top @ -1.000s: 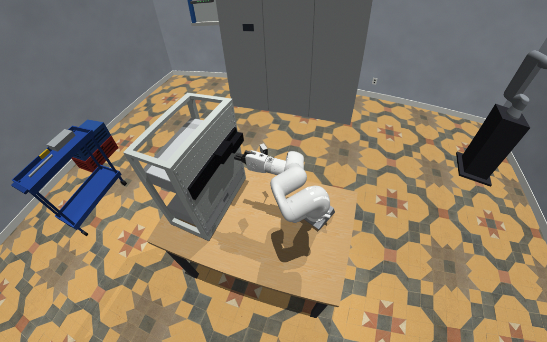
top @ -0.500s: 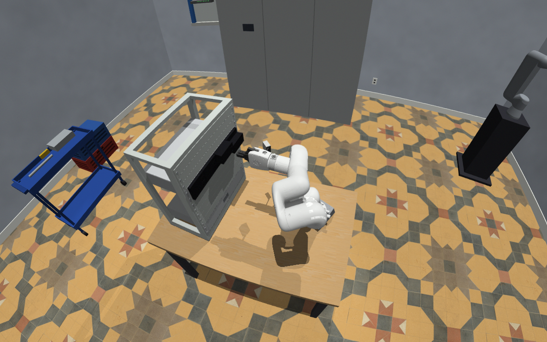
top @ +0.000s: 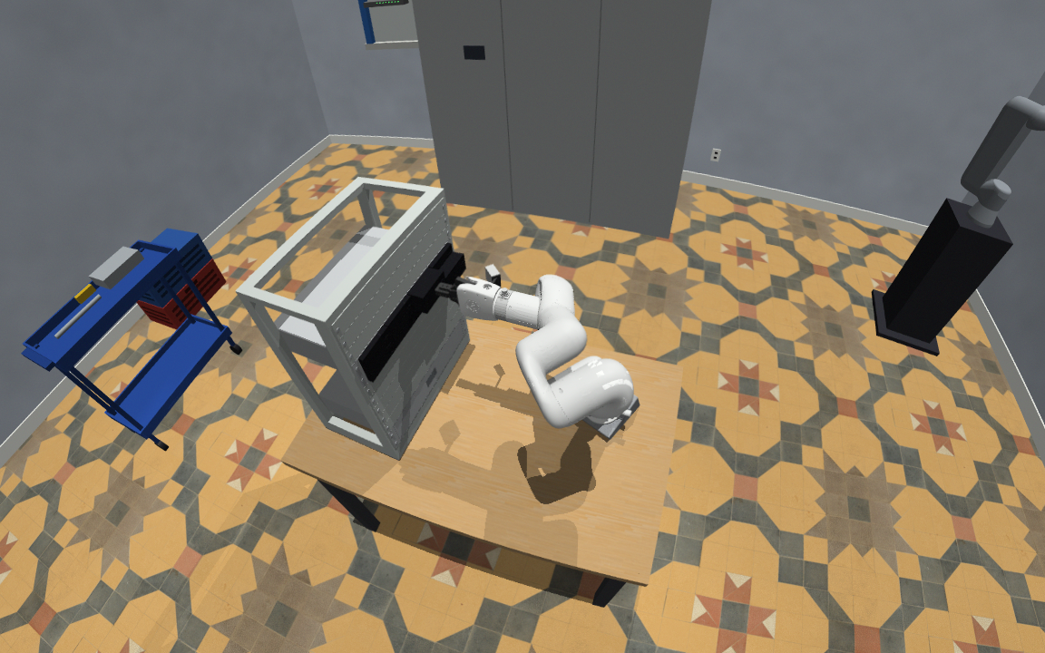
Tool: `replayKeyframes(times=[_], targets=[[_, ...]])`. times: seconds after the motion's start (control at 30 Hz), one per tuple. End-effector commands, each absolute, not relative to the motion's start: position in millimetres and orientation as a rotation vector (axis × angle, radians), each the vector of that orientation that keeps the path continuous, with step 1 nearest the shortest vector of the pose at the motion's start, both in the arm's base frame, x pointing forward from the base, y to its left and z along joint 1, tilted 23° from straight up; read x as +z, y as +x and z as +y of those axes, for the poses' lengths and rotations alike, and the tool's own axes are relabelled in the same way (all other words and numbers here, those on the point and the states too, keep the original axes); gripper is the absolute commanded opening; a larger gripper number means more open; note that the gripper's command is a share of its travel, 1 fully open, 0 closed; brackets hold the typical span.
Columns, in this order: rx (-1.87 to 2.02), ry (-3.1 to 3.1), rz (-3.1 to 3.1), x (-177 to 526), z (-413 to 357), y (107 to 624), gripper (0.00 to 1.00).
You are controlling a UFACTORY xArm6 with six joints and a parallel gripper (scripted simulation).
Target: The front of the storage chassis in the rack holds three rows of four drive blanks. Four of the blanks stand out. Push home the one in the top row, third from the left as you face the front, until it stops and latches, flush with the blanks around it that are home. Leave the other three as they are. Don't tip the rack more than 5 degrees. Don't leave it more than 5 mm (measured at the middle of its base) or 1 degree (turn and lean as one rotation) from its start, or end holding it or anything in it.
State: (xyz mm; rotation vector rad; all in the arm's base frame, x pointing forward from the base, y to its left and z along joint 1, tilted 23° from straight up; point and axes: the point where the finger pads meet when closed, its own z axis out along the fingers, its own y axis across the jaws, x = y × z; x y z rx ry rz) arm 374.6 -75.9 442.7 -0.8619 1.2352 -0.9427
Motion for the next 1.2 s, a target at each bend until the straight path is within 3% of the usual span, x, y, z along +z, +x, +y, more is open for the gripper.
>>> replayKeyframes(times=[0.0, 1.17], targets=[[-0.951, -0.856, 1.229, 445.1, -76.6, 378.7, 0.00], [-0.951, -0.856, 1.229, 448.0, -76.1, 397.1, 0.00]])
